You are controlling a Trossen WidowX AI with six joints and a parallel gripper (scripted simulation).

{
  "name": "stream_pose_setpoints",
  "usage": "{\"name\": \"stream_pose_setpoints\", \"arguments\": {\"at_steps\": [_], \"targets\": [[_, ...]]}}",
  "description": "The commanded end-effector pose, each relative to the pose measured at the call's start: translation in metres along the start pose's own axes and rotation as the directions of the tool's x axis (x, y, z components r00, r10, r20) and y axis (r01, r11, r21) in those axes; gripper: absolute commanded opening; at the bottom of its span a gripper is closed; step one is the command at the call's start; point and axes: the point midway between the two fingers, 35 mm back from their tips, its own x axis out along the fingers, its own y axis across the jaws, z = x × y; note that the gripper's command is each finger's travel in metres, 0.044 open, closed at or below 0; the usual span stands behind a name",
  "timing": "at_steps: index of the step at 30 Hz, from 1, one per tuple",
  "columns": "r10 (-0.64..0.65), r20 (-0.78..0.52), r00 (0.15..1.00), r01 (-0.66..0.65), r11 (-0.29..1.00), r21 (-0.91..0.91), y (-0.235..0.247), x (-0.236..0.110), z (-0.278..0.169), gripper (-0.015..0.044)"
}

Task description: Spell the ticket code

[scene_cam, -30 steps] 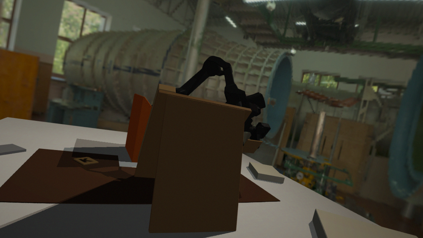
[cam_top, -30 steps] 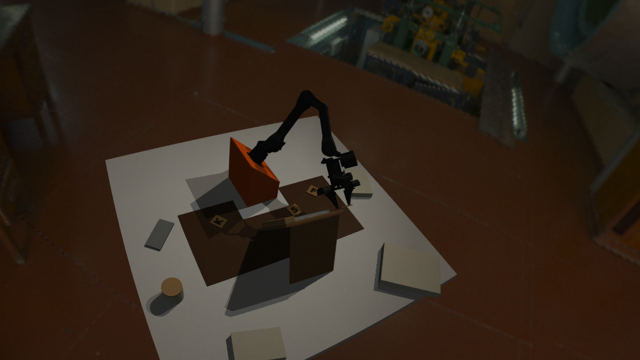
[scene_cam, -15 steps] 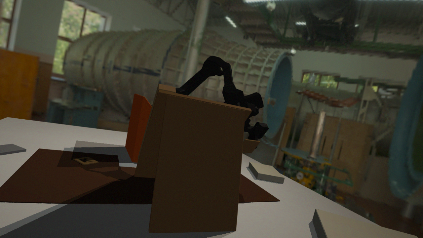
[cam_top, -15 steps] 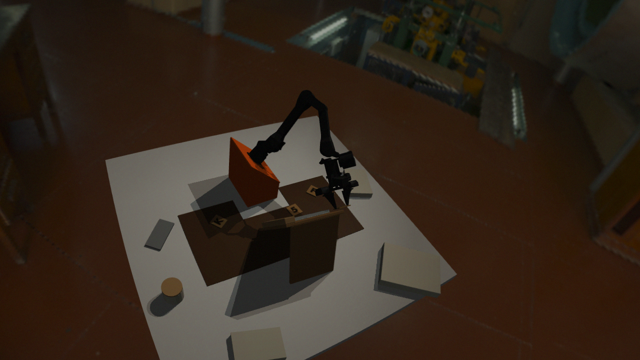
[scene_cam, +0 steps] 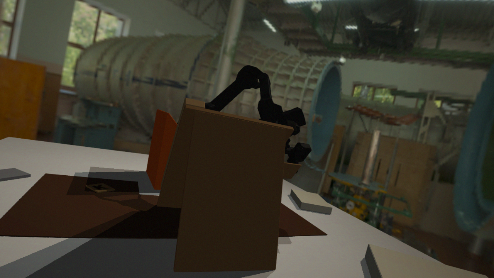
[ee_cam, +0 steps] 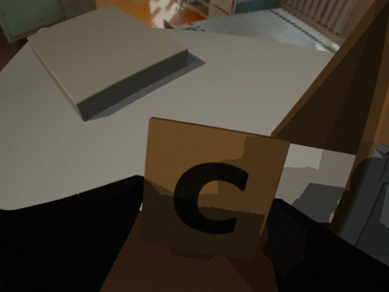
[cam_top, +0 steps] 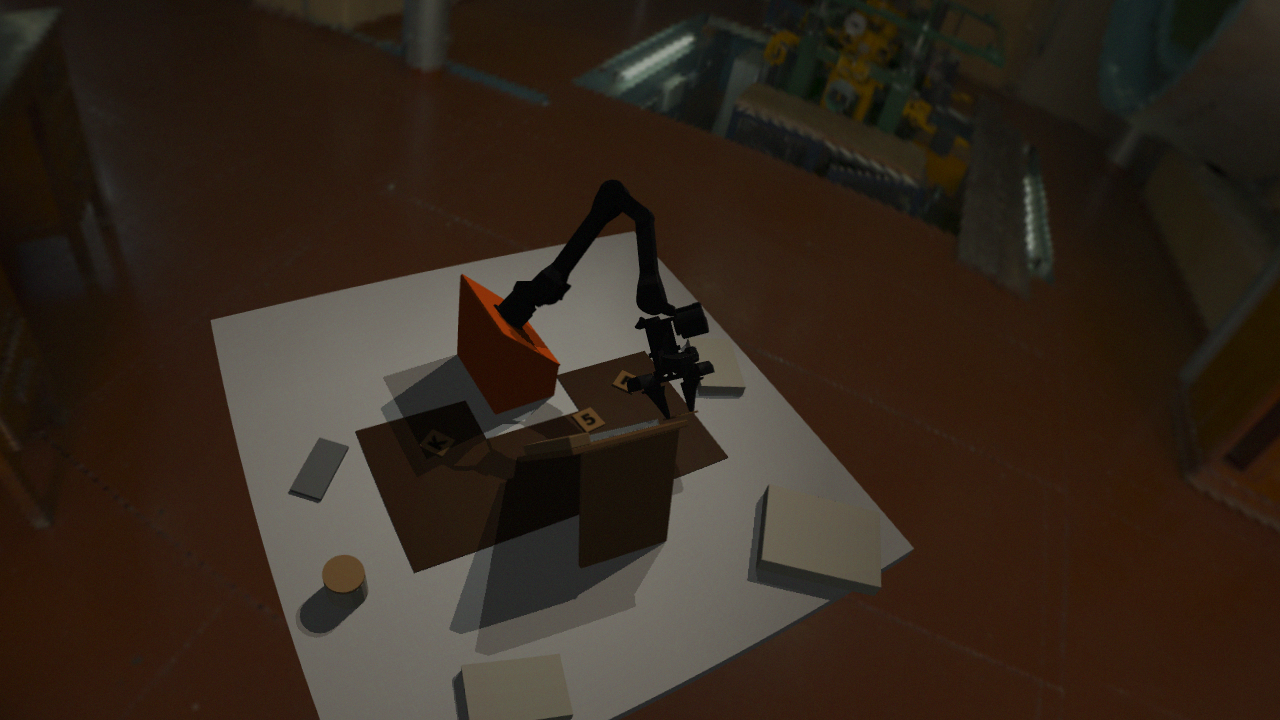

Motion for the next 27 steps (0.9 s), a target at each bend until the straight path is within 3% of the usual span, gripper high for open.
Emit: {"name": "stream_pose_setpoints", "arguments": {"at_steps": [1, 27], "targets": [[-0.001, -0.008, 1.0, 0.0, 1.0, -0.005, -0.004, 0.0, -0.002, 0.0], [-0.001, -0.008, 1.0, 0.001, 1.0, -0.006, -0.017, 0.0, -0.002, 0.0]]}}
